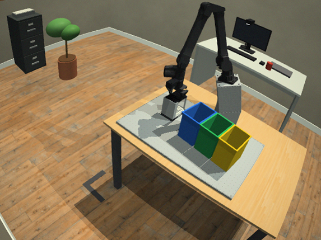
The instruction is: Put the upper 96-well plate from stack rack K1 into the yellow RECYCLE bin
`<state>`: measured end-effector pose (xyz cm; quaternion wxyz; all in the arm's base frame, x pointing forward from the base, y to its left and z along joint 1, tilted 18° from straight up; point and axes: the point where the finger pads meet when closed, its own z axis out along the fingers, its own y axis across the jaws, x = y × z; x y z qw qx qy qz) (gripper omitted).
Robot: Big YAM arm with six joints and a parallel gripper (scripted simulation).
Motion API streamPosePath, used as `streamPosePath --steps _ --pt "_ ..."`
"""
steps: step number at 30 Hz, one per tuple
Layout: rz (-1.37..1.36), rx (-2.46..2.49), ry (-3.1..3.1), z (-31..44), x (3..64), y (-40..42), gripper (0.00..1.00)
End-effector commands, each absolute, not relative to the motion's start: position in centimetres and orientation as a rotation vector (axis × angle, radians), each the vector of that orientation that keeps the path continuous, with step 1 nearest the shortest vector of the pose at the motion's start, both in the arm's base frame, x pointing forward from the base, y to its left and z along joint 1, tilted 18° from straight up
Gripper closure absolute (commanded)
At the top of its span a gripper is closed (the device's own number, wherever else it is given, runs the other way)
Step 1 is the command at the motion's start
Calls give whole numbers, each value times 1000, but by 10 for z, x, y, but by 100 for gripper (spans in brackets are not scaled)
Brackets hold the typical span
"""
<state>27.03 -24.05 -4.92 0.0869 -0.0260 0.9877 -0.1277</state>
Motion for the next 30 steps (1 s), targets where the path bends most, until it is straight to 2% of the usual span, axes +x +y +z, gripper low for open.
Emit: streamPosePath --steps 1,30 --pt "-390 -70 2940 -39 269 -235 100" --pt "-417 -67 2910 13 275 -234 100"
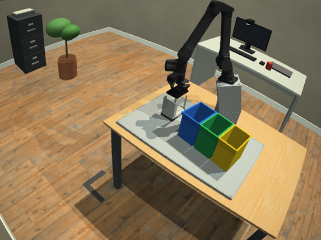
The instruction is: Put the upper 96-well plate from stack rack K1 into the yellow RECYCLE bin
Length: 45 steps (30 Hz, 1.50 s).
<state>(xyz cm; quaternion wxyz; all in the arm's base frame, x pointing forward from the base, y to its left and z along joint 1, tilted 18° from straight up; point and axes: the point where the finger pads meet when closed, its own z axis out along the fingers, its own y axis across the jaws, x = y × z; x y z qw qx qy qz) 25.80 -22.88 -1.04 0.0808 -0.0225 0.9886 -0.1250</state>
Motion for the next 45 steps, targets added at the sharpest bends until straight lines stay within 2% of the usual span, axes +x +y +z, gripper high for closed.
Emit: streamPosePath --steps 1,28,45 --pt "-418 -66 2909 15 275 -234 100" --pt "-422 -66 2904 54 269 -225 100" --pt "-424 -66 2901 52 268 -225 100"
